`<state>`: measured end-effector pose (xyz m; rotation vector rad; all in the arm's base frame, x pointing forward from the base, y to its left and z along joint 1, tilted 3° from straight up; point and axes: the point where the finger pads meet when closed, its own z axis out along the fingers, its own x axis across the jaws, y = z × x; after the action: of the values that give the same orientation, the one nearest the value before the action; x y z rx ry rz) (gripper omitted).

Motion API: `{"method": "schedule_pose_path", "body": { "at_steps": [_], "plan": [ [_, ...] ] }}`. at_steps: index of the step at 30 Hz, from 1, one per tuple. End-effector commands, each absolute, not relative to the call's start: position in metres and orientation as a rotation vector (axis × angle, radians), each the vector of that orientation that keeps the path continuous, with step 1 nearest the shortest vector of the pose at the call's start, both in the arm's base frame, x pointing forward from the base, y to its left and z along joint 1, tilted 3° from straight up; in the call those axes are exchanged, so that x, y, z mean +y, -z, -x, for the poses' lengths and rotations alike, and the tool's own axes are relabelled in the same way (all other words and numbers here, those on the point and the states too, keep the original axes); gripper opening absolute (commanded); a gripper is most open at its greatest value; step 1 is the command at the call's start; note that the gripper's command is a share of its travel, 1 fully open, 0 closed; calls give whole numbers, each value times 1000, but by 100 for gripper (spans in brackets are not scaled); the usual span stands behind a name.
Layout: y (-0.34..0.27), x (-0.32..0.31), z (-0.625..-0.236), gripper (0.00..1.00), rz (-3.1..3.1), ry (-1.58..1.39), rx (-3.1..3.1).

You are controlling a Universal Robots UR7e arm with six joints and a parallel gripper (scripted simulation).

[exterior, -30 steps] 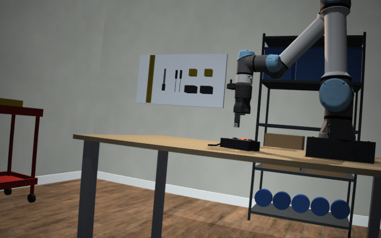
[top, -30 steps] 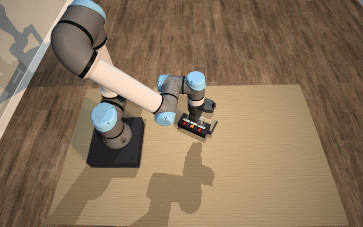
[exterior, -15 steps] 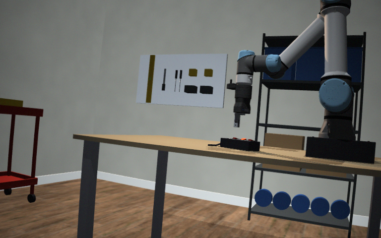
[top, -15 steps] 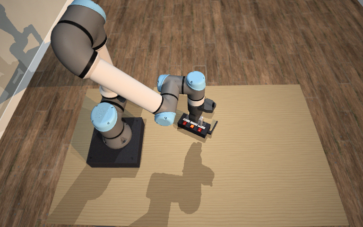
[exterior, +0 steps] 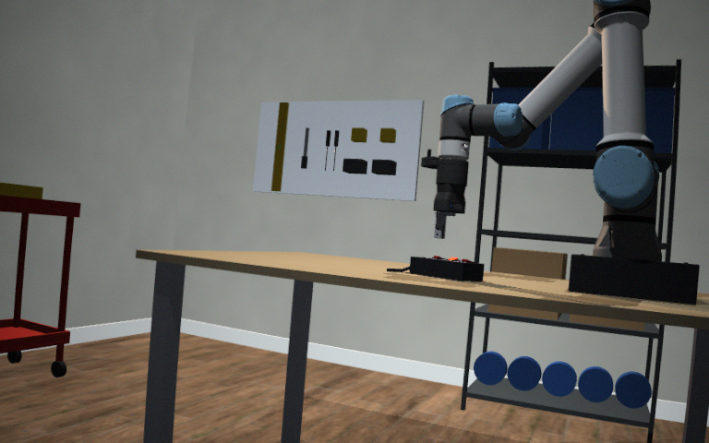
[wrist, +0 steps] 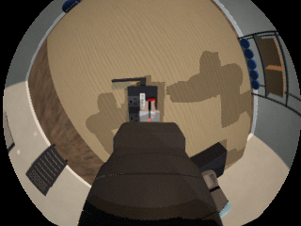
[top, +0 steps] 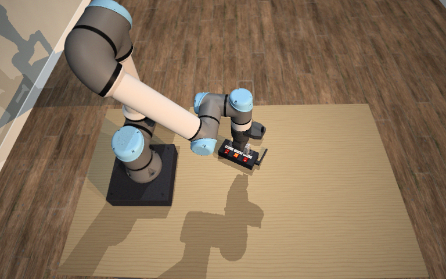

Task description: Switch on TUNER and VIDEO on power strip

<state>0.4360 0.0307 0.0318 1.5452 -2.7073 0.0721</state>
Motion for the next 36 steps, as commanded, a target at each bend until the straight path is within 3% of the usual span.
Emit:
{"method": "schedule_pose_path", "body": {
  "at_steps": [1, 36],
  "plan": [
    [-25, 31, -434, 0, -1546, -68, -2703],
    [7, 30, -435, 0, -1545, -68, -2704]
  ]
}}
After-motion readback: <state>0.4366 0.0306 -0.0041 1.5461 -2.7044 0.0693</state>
